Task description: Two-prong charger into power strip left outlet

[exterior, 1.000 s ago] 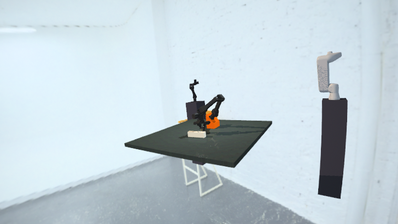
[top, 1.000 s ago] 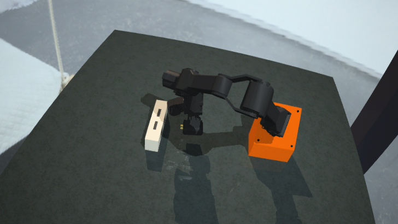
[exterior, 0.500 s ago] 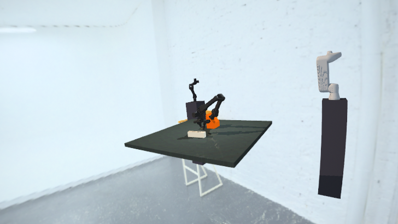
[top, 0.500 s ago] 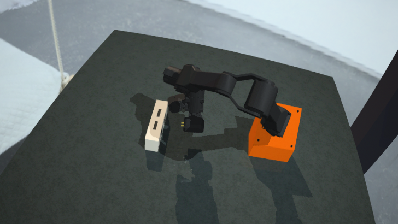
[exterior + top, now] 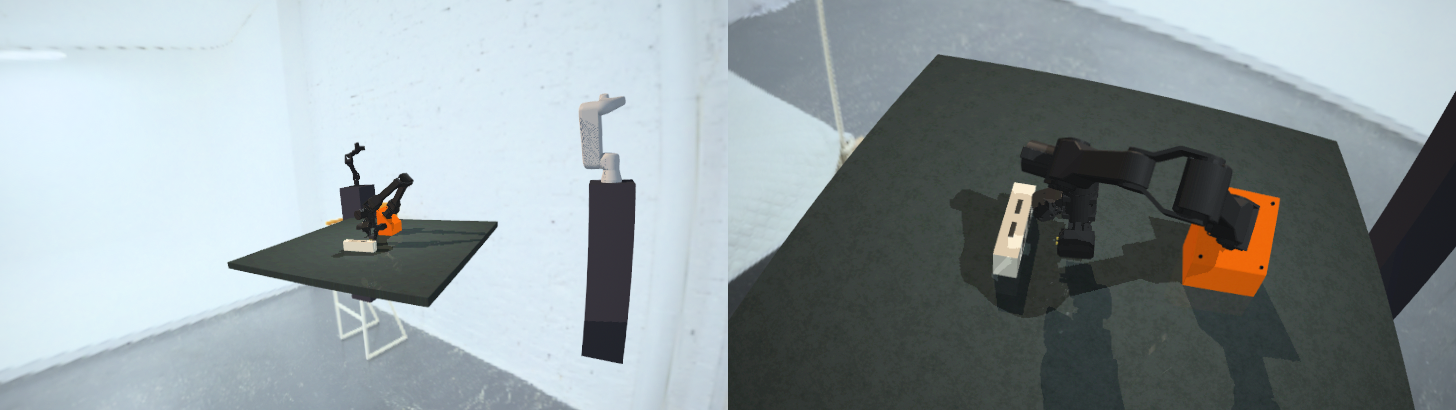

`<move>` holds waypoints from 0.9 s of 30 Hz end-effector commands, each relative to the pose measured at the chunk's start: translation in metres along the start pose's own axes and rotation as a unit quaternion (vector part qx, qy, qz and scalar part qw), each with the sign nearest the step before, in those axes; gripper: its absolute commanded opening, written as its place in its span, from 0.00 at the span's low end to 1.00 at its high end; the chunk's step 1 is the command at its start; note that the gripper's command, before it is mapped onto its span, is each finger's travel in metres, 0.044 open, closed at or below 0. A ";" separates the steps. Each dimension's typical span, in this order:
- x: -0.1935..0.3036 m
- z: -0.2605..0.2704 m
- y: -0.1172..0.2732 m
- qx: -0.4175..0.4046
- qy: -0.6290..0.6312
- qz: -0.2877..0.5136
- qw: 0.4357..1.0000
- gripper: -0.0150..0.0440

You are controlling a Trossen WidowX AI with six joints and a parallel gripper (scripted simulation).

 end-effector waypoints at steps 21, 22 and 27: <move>-0.026 0.009 -0.003 -0.003 -0.009 -0.004 1.000 0.25; -0.027 0.009 -0.003 -0.003 -0.009 -0.004 1.000 0.25; -0.032 0.011 -0.004 -0.003 -0.010 -0.004 1.000 0.25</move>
Point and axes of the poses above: the point midway between the two fingers, 35 mm back from their tips, its own y axis back along the fingers, its own z axis across the jaws, x = y × z, the point moved 7 cm from there along y, back along the fingers, and after that the axes turned 12 degrees about -y, right-handed, at the moved point
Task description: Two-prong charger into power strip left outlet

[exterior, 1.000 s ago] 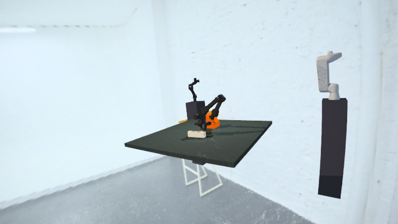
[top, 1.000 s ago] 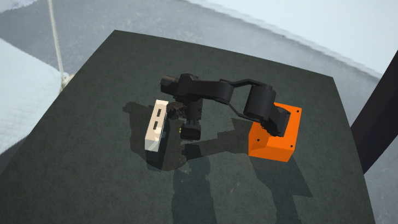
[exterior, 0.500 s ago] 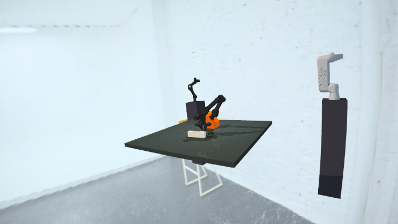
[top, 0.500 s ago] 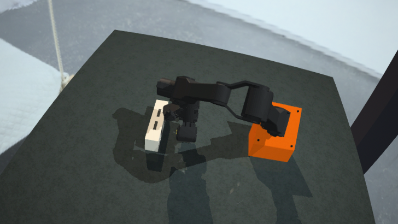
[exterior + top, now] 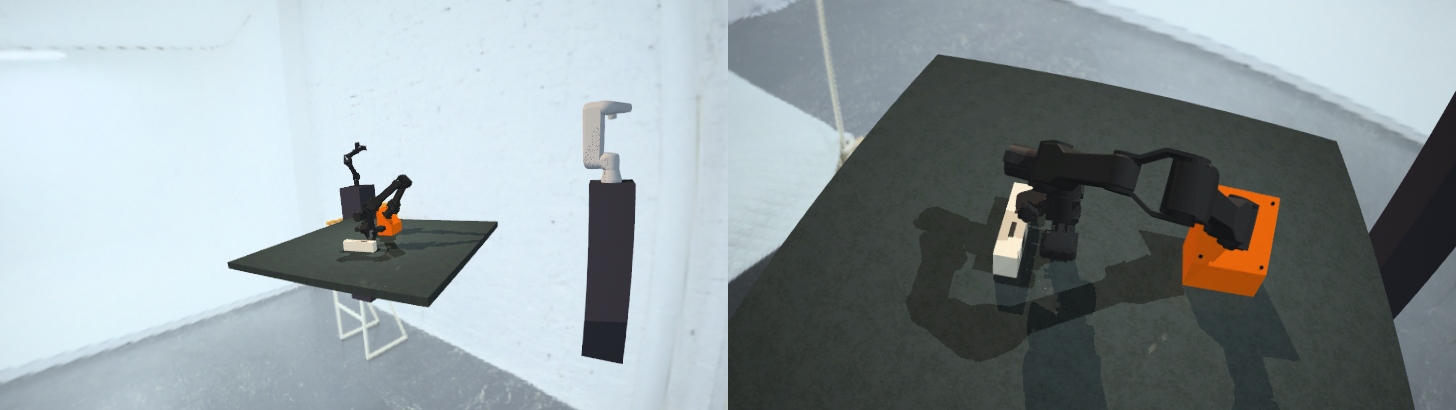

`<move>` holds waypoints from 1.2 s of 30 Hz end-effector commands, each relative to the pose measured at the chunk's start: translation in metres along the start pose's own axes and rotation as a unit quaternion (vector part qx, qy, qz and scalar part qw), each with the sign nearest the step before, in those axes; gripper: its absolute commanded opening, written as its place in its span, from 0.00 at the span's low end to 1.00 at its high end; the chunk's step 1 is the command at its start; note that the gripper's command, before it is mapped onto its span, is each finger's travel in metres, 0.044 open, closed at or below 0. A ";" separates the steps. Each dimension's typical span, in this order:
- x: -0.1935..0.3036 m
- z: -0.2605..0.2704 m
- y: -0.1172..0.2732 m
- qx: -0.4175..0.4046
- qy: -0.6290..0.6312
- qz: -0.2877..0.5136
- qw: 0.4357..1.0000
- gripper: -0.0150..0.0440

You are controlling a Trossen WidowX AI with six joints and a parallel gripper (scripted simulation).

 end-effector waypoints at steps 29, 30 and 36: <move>-0.023 0.007 -0.004 -0.003 -0.008 0.001 1.000 0.25; -0.023 0.007 -0.004 -0.003 -0.008 0.001 1.000 0.25; -0.024 0.008 -0.003 -0.003 -0.008 0.001 1.000 0.25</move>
Point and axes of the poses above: the point midway between the two fingers, 35 mm back from their tips, its own y axis back along the fingers, its own z axis across the jaws, x = y × z, the point moved 7 cm from there along y, back along the fingers, and after that the axes turned 12 degrees about -y, right-handed, at the moved point
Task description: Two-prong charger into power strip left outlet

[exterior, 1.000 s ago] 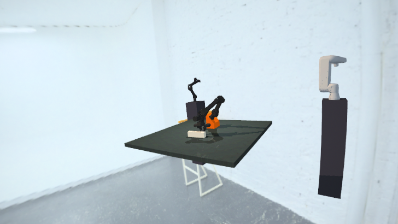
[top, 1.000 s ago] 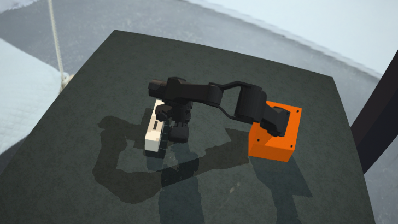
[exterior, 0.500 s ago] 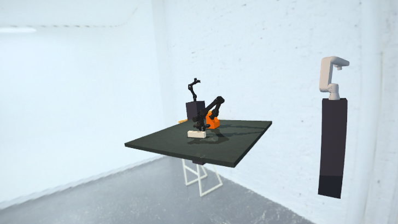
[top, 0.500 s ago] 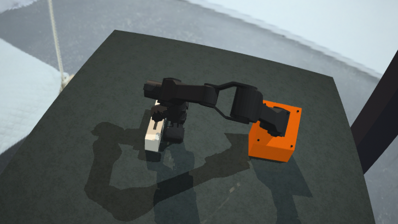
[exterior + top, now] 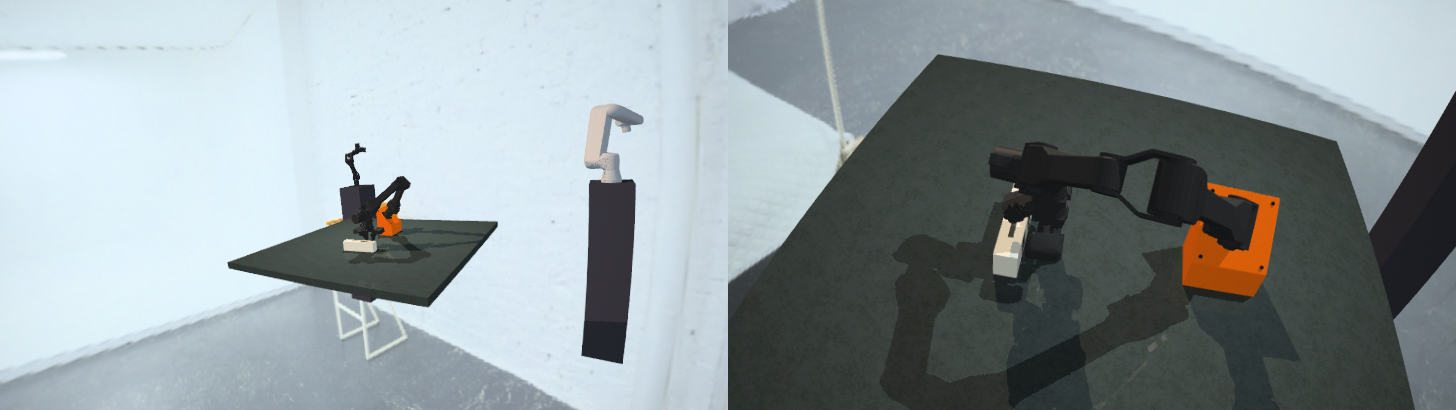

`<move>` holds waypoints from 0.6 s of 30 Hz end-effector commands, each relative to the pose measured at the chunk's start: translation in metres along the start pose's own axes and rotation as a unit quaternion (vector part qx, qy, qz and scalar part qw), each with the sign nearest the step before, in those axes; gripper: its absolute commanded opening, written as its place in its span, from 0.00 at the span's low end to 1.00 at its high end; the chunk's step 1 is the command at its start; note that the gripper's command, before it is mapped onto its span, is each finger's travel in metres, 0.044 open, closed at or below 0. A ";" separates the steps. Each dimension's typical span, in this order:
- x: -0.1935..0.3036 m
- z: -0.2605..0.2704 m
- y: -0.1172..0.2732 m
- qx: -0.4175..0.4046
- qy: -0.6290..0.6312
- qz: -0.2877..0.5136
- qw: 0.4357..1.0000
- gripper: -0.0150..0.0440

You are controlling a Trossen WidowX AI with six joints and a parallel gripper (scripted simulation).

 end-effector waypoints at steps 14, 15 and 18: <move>-0.004 0.002 0.001 -0.002 -0.003 0.000 1.000 0.25; -0.004 0.002 0.001 -0.002 -0.003 0.000 1.000 0.25; -0.005 0.002 0.001 -0.002 -0.003 0.000 1.000 0.25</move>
Point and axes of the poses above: the point midway between the two fingers, 35 mm back from their tips, its own y axis back along the fingers, its own z axis across the jaws, x = y × z, the point moved 7 cm from there along y, back along the fingers, and after that the axes turned 12 degrees about -y, right-handed, at the moved point
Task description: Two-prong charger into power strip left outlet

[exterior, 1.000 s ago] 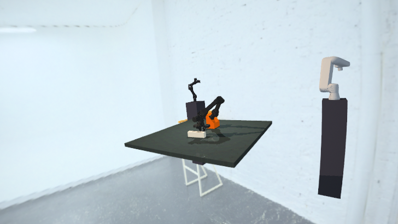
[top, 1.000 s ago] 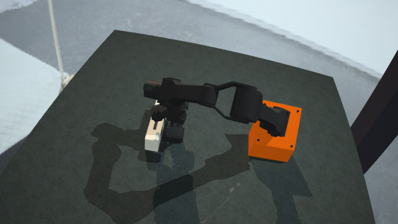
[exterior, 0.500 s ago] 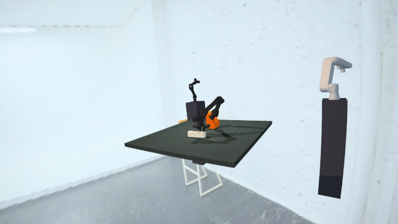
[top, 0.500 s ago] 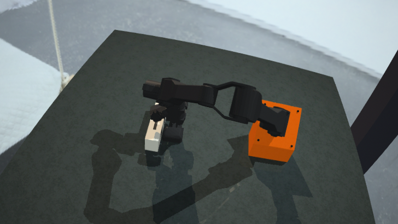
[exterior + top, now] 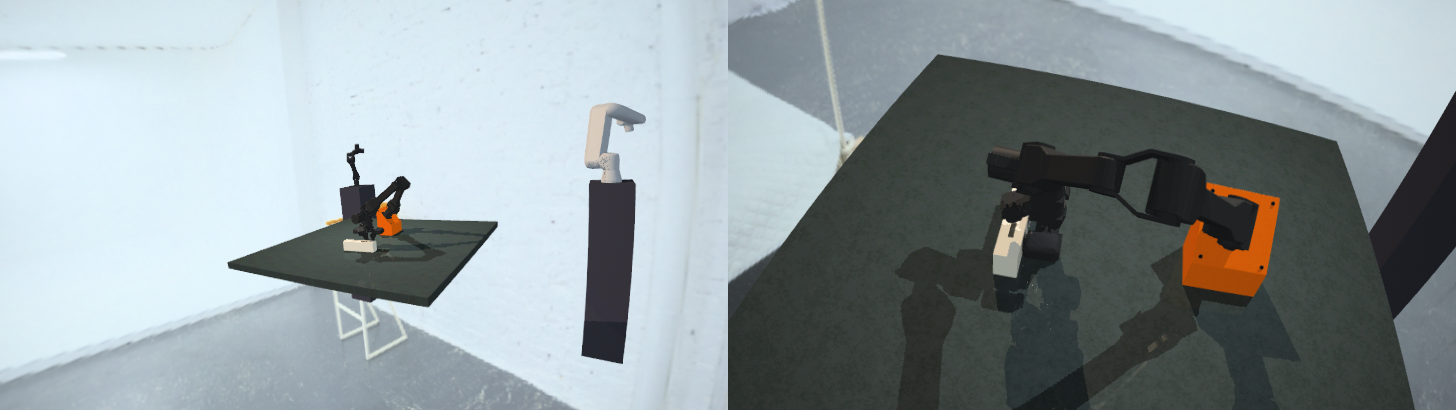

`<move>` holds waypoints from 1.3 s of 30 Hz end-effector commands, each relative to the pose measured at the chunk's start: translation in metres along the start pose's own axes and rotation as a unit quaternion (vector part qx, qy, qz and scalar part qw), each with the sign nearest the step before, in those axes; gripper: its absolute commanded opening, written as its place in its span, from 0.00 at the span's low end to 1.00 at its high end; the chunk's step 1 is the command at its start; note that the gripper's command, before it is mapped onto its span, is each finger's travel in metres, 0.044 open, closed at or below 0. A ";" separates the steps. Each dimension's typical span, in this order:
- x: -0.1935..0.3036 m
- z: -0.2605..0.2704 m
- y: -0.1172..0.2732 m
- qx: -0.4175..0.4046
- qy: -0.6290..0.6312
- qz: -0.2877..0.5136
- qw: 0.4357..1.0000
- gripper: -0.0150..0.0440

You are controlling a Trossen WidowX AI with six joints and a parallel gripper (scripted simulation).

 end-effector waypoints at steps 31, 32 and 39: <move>-0.005 0.001 0.001 -0.002 -0.002 0.000 1.000 0.25; -0.005 0.001 0.001 -0.002 -0.002 0.000 1.000 0.25; -0.007 0.002 0.001 -0.002 -0.002 0.000 1.000 0.25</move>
Point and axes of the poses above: the point midway between the two fingers, 35 mm back from their tips, its own y axis back along the fingers, its own z axis across the jaws, x = y × z, the point moved 7 cm from there along y, back along the fingers, and after that the axes turned 12 degrees about -y, right-handed, at the moved point
